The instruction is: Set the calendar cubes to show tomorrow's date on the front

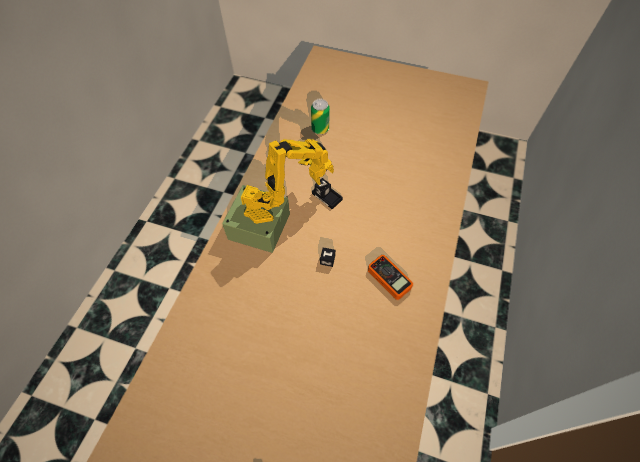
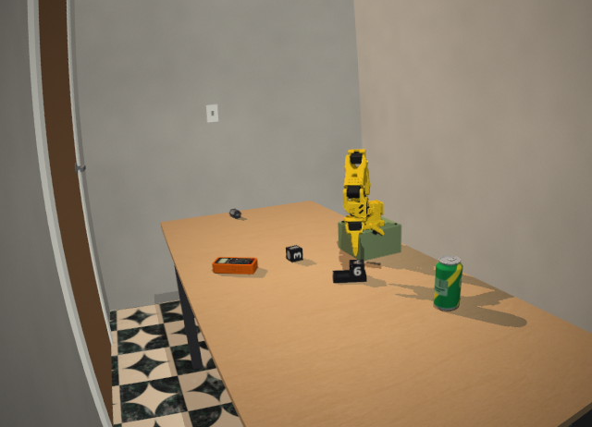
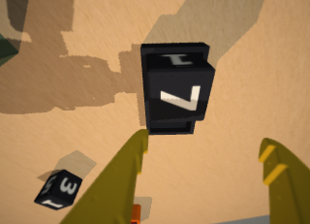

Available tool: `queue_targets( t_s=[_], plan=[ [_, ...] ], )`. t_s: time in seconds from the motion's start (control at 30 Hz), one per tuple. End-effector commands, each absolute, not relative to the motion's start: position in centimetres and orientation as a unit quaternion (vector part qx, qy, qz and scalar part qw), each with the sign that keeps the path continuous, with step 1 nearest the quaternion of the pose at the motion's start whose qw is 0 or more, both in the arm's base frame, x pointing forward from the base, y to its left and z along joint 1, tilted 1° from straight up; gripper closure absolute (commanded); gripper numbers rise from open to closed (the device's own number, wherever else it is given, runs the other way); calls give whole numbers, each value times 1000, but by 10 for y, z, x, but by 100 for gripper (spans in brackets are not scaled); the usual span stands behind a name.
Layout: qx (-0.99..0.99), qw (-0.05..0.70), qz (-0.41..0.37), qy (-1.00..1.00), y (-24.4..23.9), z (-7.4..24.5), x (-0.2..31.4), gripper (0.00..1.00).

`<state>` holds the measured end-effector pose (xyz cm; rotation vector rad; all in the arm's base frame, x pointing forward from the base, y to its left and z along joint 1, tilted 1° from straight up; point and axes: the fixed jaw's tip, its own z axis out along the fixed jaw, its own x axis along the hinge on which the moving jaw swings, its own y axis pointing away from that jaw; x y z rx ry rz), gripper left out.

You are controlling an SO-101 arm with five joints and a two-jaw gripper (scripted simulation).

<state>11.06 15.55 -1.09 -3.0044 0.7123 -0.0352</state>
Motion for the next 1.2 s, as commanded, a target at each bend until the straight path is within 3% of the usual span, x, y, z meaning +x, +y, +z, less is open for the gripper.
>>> queue_targets(
  t_s=[0.0,1.17],
  plan=[
    [-975,7,-3,223,152,-19,106,65],
    [-978,-1,0,210,150,-29,102,65]
  ],
)
